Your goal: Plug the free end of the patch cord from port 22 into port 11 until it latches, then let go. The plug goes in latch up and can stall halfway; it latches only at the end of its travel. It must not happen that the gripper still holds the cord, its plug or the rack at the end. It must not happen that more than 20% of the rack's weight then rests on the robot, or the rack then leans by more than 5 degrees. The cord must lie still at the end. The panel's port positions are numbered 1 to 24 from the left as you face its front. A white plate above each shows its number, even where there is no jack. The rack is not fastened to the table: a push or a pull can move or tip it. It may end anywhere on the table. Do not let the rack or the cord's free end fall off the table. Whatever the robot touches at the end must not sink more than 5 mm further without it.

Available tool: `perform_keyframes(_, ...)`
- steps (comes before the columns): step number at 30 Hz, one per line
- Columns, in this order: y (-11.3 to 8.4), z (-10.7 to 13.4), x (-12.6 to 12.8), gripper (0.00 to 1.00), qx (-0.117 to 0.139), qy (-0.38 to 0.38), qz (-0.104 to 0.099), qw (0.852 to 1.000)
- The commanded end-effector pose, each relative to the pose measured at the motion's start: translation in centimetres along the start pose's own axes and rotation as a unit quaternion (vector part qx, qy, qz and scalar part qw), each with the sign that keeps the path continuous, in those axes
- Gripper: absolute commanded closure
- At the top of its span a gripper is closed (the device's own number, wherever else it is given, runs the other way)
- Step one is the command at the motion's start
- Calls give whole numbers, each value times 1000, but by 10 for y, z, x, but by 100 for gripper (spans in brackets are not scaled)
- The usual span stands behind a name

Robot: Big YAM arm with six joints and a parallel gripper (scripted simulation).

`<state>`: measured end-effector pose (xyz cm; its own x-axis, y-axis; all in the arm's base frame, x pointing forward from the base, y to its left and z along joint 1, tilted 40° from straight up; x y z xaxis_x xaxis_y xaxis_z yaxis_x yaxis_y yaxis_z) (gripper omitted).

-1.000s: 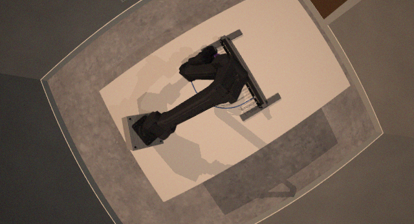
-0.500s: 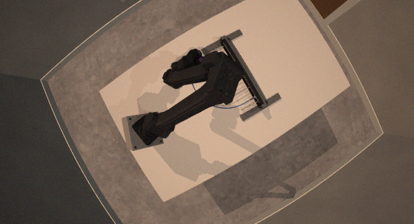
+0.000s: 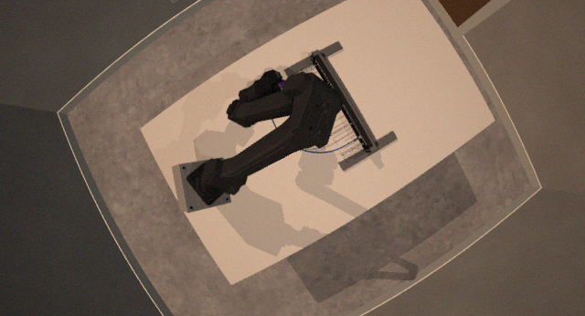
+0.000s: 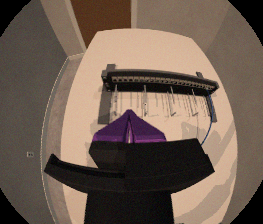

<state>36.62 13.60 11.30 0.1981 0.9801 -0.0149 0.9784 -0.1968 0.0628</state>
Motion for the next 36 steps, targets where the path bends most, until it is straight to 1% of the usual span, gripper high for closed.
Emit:
perform_keyframes(1, 1, -12, -15, 100, -13, 13, 9, 1000)
perform_keyframes(11, -1, -19, -64, 100, -8, 10, 10, 1000)
perform_keyframes(13, -1, -19, -64, 100, -8, 10, 10, 1000)
perform_keyframes(17, -2, -21, -82, 100, -5, 8, 10, 1000)
perform_keyframes(21, -3, -22, -95, 100, -3, 6, 10, 1000)
perform_keyframes(27, -3, -24, -102, 100, -2, 4, 10, 1000)
perform_keyframes(33, -2, -23, -100, 100, -3, 4, 7, 1000)
perform_keyframes(36, 2, -23, -99, 100, -2, 4, 7, 1000)
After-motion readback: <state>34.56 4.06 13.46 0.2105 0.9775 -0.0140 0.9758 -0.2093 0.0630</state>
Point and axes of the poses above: the point where the finger pads meet when closed, its own y axis out along the fingers, its own x axis across the jaws, z = x × y, the point moved 7 cm from there along -y, back along the fingers, and after that the axes turned 12 degrees about y, right-handed, at the moved point
